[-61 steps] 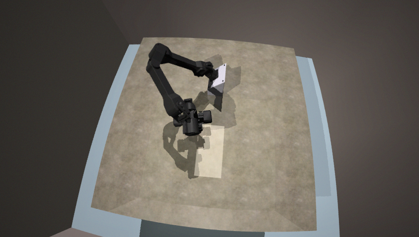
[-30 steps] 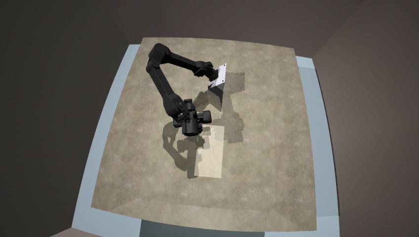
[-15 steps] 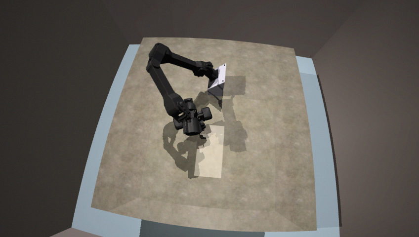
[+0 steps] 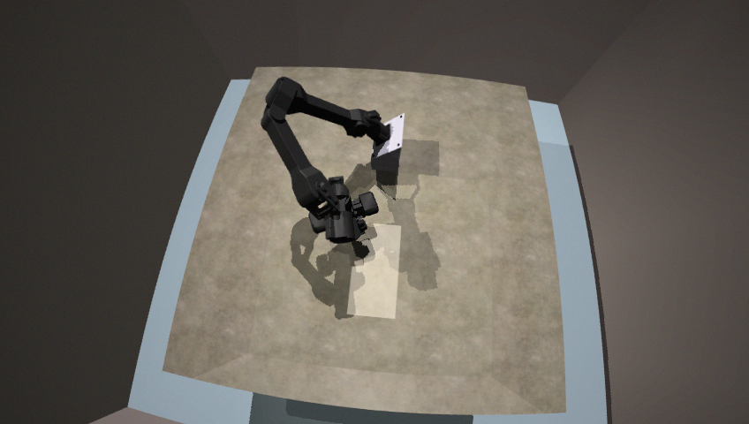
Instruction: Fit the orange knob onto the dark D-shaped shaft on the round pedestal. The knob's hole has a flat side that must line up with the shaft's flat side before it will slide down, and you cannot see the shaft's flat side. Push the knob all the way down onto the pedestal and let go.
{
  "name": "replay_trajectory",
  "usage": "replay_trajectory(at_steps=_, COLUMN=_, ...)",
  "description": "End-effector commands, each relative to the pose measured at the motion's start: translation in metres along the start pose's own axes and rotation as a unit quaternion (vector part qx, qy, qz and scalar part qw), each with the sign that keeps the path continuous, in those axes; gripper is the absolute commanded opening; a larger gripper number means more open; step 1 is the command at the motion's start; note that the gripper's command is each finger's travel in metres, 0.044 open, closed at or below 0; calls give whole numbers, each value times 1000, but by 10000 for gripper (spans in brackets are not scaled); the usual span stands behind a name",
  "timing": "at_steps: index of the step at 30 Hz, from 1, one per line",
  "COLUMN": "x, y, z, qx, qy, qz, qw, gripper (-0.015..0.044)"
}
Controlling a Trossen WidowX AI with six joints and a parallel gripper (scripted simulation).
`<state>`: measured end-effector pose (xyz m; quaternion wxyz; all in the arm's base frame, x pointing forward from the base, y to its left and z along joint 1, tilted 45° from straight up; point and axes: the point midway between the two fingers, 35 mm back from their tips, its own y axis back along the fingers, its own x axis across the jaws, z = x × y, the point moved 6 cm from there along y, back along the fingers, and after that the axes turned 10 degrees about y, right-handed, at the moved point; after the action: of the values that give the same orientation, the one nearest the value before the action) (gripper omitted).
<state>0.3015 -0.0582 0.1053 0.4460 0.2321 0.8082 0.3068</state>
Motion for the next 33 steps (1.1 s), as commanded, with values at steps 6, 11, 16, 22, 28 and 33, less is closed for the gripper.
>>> replay_trajectory(at_steps=6, x=2, y=5, z=0, qx=-2, qy=0, qz=0, qw=1000, gripper=0)
replay_trajectory(at_steps=11, x=3, y=5, z=1, qx=-2, qy=62, qz=-1, qw=998, gripper=0)
replay_trajectory(at_steps=16, x=2, y=4, z=1, qx=-2, qy=105, qz=-1, qw=995, gripper=0)
replay_trajectory(at_steps=22, x=2, y=1, z=0, qx=-2, qy=105, qz=-1, qw=995, gripper=0)
replay_trajectory(at_steps=28, x=2, y=0, z=0, qx=-2, qy=105, qz=-1, qw=995, gripper=0)
replay_trajectory(at_steps=33, x=0, y=3, z=1, qx=-2, qy=105, qz=-1, qw=995, gripper=0)
